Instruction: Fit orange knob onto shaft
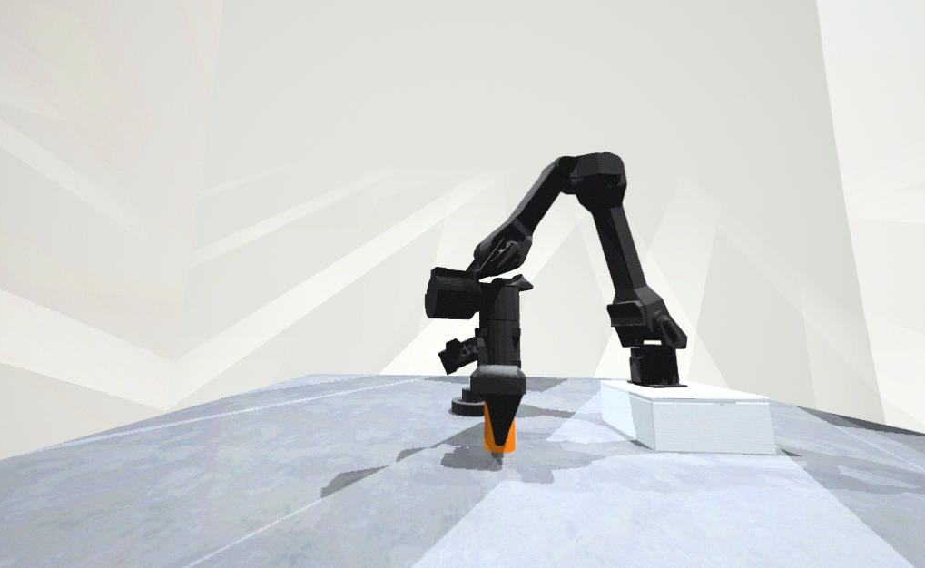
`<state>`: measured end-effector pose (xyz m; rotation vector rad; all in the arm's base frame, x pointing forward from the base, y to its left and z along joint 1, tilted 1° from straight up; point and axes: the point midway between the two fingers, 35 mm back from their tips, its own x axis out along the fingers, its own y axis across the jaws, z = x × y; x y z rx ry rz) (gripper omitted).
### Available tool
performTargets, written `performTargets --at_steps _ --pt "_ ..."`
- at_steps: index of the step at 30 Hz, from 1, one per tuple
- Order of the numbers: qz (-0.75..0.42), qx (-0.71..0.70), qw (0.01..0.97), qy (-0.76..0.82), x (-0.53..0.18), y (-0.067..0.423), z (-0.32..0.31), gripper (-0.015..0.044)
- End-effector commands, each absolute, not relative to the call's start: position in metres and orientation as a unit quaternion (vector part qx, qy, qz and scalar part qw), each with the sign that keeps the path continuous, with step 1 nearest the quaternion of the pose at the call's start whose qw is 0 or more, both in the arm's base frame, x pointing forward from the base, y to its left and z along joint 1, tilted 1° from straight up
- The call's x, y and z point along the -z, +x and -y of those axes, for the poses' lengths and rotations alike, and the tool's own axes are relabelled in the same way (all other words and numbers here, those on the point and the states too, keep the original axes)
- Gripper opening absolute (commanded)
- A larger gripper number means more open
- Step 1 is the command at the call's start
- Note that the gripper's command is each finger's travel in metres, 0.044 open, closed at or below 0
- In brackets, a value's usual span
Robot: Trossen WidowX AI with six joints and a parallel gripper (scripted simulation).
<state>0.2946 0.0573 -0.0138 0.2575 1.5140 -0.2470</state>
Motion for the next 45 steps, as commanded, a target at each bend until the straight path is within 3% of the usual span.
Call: performTargets --at_steps 1,4,9,26,45 --pt "-0.682 0.113 0.713 0.115 0.014 0.294 -0.057 0.0131" --pt "-0.682 0.113 0.713 0.115 0.014 0.294 -0.057 0.0111" --pt "-0.682 0.113 0.713 0.115 -0.002 0.298 -0.056 0.0" --pt "-0.682 0.113 0.713 0.115 -0.121 0.293 -0.05 0.0" --pt "-0.663 0.025 0.721 0.2 -0.144 0.287 -0.044 0.0"
